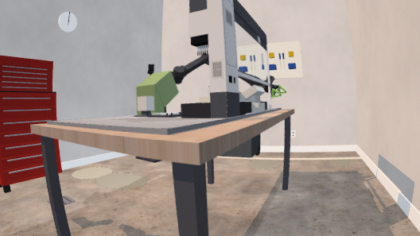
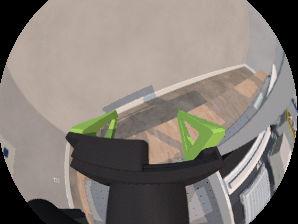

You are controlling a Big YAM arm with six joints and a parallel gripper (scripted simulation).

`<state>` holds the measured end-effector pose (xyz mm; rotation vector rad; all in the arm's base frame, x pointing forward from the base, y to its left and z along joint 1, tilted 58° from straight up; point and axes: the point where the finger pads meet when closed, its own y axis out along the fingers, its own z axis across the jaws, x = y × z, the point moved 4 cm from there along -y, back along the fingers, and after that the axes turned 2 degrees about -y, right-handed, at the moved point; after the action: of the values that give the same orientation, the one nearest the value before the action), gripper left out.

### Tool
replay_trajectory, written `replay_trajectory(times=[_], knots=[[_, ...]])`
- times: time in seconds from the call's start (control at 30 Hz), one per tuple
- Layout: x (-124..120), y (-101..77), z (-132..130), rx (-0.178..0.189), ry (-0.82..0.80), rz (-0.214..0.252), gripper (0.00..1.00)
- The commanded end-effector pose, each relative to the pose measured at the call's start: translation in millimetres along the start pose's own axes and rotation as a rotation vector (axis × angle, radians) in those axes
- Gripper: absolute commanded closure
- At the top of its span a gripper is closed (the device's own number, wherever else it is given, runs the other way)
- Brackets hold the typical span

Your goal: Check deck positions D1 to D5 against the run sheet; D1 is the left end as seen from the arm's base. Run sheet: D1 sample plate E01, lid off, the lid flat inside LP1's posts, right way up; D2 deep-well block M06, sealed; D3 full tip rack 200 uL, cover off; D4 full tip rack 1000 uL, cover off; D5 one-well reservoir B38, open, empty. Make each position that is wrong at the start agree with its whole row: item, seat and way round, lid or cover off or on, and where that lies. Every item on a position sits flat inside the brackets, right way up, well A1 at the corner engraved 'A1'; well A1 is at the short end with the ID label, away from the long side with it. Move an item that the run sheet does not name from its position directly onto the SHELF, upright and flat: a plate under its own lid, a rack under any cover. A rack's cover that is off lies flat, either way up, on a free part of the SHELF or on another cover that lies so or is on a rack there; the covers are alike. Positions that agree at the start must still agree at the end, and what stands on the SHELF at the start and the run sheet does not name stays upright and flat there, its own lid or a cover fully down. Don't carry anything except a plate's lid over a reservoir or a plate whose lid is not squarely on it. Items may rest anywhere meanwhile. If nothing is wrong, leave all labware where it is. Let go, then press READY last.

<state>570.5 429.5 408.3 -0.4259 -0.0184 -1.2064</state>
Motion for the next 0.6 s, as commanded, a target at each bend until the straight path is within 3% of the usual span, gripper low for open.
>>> replay_trajectory(times=[0.0,0.13,0.2,0.3,0.4,0.47,0.57], knots=[[57,-24.6,22,0.065,0.007,-0.031,0.00],[62,-35.6,5,0.065,-0.021,0.044,0.00],[63,-40.8,-8,0.038,-0.042,0.087,0.00],[64,-43.5,-13,0.038,-0.048,0.106,0.00],[69,-51.6,-20,0.058,-0.064,0.159,0.00],[70,-56.8,-33,0.037,-0.081,0.201,0.00],[74,-64.7,-45,0.036,-0.101,0.259,0.00]])
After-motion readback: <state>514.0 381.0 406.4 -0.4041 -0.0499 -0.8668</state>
